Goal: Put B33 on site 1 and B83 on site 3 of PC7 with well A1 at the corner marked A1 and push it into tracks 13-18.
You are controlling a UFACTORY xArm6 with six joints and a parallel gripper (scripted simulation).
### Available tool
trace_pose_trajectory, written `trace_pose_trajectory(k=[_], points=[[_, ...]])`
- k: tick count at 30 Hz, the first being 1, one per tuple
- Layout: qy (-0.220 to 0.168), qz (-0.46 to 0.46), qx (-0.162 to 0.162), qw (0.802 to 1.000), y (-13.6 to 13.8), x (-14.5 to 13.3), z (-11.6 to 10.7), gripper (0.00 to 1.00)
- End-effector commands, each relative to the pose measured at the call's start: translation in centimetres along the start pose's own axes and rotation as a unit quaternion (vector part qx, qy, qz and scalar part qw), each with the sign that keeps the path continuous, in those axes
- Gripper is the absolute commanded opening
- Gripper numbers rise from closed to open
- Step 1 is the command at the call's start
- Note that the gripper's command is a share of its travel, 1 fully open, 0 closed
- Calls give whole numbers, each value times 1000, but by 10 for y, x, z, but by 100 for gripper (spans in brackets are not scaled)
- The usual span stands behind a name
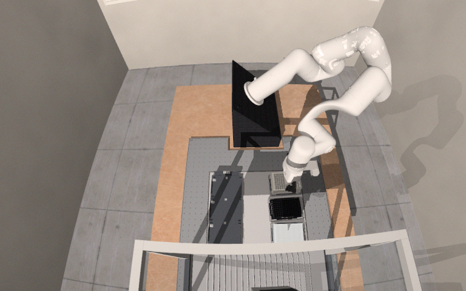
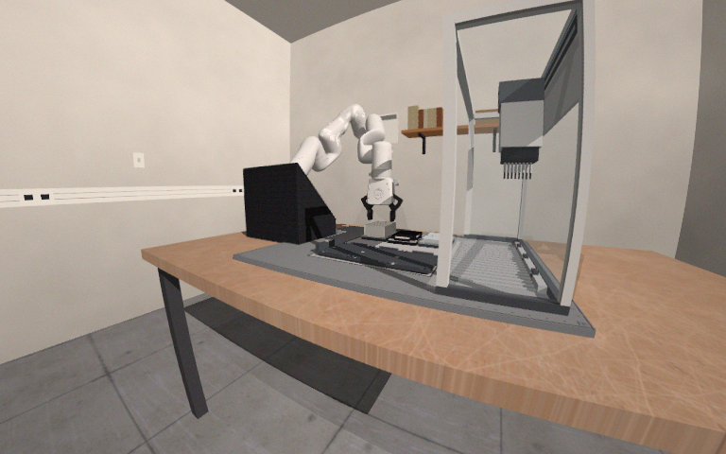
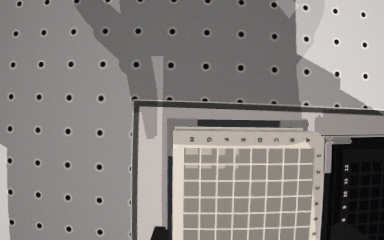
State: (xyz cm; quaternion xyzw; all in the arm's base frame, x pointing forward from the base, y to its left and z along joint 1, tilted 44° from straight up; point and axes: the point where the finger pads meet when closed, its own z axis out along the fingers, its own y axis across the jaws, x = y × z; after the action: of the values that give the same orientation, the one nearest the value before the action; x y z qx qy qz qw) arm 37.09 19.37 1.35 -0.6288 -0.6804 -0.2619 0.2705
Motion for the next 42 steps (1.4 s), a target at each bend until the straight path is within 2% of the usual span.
trace_pose_trajectory(k=[1, 42], points=[[0, 0, -1, 1000, 1, 0, 2, 100], [0, 0, -1, 1000, 1, 0, 26, 100]])
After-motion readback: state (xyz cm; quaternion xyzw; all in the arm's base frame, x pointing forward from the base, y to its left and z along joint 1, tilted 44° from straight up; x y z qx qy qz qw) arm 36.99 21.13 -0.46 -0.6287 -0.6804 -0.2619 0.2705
